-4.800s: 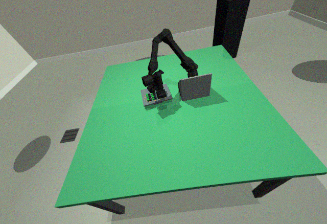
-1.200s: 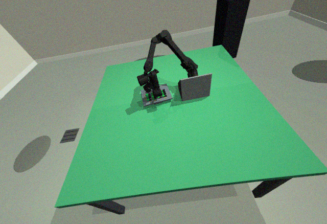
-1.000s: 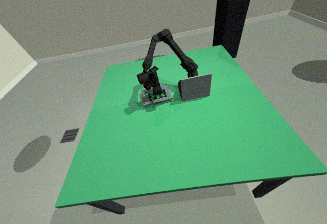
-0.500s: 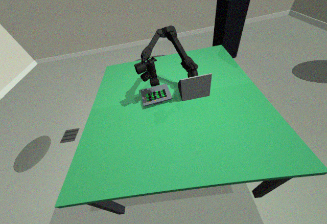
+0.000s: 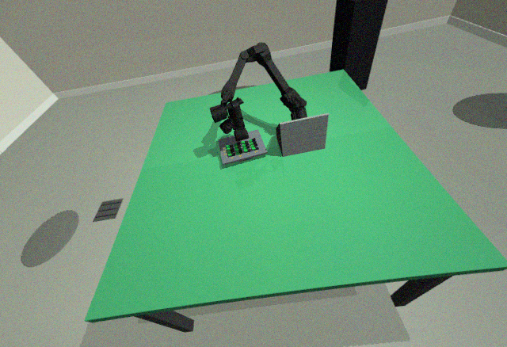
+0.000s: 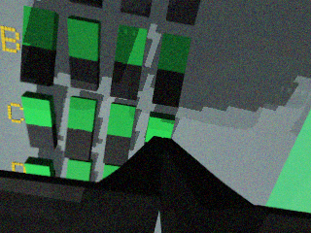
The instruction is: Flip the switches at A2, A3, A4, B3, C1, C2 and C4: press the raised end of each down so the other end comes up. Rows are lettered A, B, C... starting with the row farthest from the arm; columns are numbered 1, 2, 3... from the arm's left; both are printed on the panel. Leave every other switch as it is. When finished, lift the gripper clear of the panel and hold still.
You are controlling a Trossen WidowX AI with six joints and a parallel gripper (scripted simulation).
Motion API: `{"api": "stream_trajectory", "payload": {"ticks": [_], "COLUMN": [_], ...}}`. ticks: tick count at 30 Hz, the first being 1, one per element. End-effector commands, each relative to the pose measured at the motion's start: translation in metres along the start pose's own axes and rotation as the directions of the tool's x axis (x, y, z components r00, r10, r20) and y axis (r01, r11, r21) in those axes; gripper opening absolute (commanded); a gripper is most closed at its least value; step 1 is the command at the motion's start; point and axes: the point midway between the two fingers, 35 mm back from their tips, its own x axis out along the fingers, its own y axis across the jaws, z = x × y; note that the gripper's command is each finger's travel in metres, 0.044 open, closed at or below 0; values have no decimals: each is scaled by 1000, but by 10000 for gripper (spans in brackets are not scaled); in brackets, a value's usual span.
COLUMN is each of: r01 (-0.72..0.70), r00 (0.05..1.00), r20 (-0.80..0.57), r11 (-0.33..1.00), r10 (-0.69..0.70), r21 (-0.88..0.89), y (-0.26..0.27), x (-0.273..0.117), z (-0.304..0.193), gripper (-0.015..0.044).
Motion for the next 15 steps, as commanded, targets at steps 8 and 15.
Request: {"api": "stream_trajectory", "payload": {"ticks": [8, 15], "r01": [5, 6], "r00": [1000, 1000], "r20": [-1, -1], "r11": [1000, 1000], "r10": [-5, -6], "r21": [-5, -5], "y": [0, 0], "x": [16, 17], "z": [0, 0], "gripper": [0, 0]}}
